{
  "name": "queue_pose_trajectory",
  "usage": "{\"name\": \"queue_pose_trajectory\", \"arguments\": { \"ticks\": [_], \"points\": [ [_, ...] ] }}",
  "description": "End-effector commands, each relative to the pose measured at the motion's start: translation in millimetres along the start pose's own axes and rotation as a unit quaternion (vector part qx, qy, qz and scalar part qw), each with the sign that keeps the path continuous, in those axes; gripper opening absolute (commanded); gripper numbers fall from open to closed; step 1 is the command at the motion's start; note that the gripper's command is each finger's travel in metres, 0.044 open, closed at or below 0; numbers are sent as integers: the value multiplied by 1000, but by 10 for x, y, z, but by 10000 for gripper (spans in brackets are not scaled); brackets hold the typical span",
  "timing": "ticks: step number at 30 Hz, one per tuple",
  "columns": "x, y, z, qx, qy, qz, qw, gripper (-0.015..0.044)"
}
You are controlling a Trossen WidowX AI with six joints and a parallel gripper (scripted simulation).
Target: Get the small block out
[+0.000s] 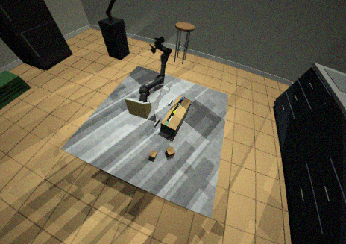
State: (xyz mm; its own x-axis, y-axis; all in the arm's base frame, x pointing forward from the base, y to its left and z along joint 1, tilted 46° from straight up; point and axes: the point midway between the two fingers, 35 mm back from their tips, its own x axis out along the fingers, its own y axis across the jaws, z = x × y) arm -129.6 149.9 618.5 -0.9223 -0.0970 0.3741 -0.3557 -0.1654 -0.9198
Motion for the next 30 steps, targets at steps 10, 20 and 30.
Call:
{"name": "queue_pose_trajectory", "arguments": {
  "ticks": [10, 20, 30],
  "points": [
    [145, -8, 1250, 34, -144, -25, 989, 400],
    [-140, 339, 2940, 66, -355, 32, 932, 400],
    [-943, 817, 4128, 61, -534, 110, 836, 400]
  ]
}}
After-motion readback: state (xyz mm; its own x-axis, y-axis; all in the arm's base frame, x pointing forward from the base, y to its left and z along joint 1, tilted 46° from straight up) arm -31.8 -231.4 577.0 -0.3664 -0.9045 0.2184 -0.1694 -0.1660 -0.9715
